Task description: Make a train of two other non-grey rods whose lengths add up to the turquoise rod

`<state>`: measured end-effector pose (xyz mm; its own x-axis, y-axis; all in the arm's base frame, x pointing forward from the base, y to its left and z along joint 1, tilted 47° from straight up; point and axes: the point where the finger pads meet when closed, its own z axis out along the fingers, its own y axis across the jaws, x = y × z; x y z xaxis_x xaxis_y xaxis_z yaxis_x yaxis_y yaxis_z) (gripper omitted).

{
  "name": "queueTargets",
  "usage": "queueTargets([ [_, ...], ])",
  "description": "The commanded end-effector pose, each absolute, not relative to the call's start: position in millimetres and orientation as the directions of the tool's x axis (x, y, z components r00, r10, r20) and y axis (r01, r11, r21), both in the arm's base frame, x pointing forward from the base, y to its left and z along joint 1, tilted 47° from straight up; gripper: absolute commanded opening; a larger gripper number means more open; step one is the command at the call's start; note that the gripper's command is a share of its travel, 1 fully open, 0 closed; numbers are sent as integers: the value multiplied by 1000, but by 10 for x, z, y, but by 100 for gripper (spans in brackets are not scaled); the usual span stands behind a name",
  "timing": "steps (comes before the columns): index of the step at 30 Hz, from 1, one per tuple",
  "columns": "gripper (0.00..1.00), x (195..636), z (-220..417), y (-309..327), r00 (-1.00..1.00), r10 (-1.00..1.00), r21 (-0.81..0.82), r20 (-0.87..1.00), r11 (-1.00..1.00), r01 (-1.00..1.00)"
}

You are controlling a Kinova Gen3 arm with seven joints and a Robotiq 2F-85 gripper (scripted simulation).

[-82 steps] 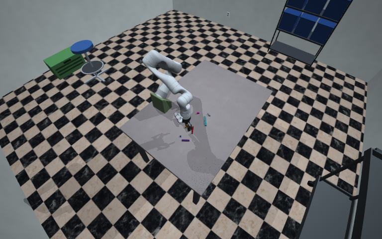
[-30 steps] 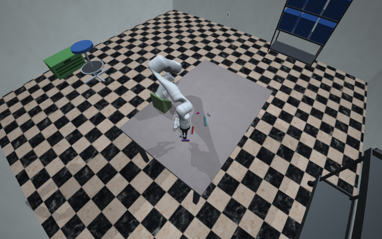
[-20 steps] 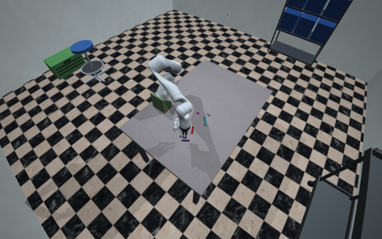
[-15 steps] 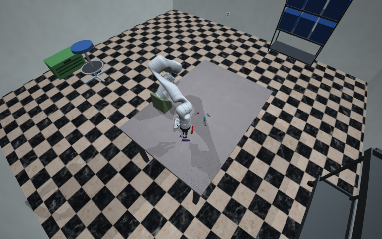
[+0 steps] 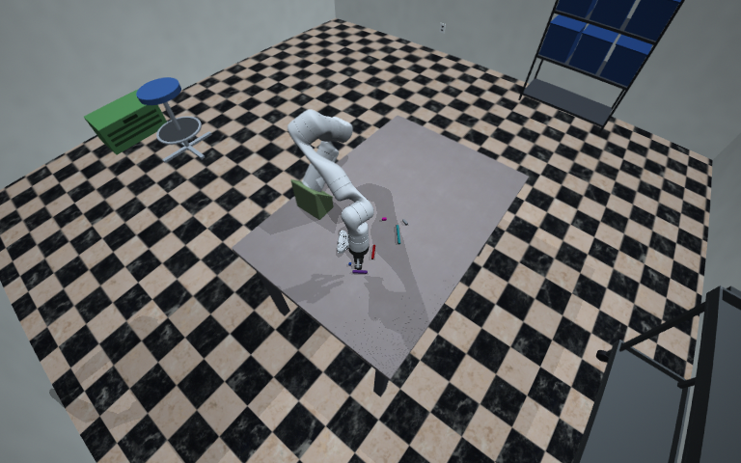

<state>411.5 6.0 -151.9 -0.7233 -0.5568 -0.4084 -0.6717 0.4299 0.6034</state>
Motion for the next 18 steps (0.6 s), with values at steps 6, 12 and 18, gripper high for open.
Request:
queueTargets([
  [6, 24, 4099, -1574, 131, -723, -557, 605, -409, 428, -672],
  [12, 24, 4085, -1638, 201, -723, -557, 605, -409, 428, -672],
  [18, 24, 4073, -1695, 265, -723, -557, 605, -409, 428, -672],
])
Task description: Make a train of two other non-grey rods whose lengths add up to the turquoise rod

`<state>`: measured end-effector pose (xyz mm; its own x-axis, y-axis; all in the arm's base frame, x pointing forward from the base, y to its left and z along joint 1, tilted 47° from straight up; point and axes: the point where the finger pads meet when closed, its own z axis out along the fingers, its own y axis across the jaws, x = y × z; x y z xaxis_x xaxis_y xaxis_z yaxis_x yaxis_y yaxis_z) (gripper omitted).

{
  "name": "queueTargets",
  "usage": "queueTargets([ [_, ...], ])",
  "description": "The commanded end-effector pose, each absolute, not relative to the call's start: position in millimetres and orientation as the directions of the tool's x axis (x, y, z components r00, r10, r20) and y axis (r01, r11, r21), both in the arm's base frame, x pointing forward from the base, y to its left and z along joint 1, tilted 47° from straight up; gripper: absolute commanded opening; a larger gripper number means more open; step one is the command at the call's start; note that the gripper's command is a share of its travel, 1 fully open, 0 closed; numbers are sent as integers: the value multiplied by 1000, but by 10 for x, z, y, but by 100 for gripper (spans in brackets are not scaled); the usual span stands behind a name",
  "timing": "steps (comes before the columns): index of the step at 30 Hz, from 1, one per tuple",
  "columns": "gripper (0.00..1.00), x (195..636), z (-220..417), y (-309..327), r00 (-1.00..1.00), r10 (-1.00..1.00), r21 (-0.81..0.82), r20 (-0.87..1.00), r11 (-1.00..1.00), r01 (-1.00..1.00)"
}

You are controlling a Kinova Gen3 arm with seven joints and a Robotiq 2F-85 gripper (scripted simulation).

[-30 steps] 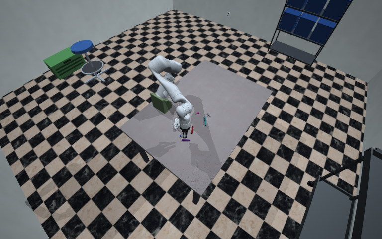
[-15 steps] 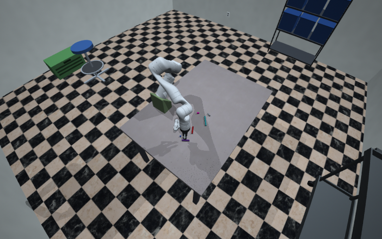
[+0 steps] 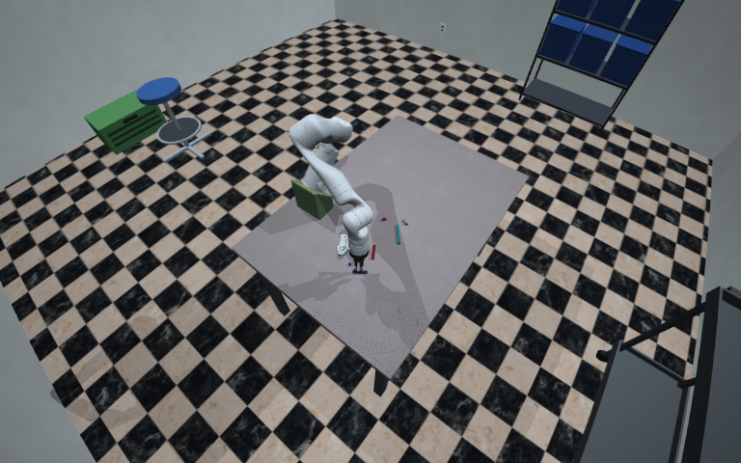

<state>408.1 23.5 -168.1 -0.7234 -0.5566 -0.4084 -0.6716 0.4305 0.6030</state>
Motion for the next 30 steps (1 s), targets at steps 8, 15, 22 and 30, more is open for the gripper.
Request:
queueTargets([
  [8, 24, 4063, -1739, 312, -723, -557, 605, -409, 428, -672],
  [15, 24, 4058, -1765, 341, -723, -557, 605, -409, 428, -672],
  [22, 24, 4057, -1769, 346, -723, -557, 605, -409, 428, -672],
  [30, 24, 4057, -1769, 346, -723, -557, 605, -409, 428, -672],
])
